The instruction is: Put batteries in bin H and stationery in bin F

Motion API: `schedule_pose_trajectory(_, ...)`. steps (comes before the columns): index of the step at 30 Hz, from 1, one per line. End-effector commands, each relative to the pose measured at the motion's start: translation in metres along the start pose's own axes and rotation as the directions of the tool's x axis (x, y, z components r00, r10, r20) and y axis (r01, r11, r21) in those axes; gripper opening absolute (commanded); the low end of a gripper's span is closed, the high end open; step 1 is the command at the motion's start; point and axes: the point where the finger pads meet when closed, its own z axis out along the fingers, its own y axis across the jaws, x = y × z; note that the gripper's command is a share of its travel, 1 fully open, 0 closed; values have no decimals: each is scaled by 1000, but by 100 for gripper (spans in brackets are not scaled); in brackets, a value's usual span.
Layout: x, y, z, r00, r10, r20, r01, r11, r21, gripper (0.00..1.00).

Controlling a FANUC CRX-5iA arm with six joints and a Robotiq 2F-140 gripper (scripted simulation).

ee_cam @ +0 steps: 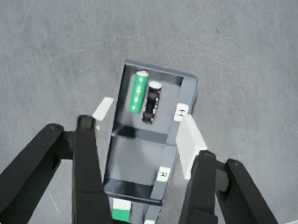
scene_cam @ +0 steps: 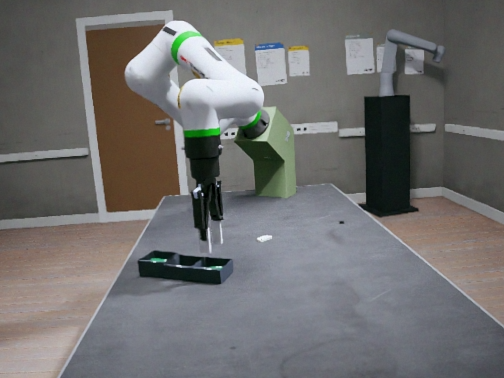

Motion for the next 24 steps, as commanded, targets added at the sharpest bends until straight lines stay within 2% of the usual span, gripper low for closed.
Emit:
schedule_pose_trajectory(1, 0, 0, -16, 1000, 0, 0, 0, 1000, 0, 100)
schedule_pose_trajectory(5, 0, 0, -24, 1000, 0, 0, 0, 1000, 0, 100)
schedule_pose_trajectory(20, 0, 0, -84, 1000, 0, 0, 0, 1000, 0, 100)
schedule_pose_trajectory(24, 0, 0, -92, 1000, 0, 0, 0, 1000, 0, 100)
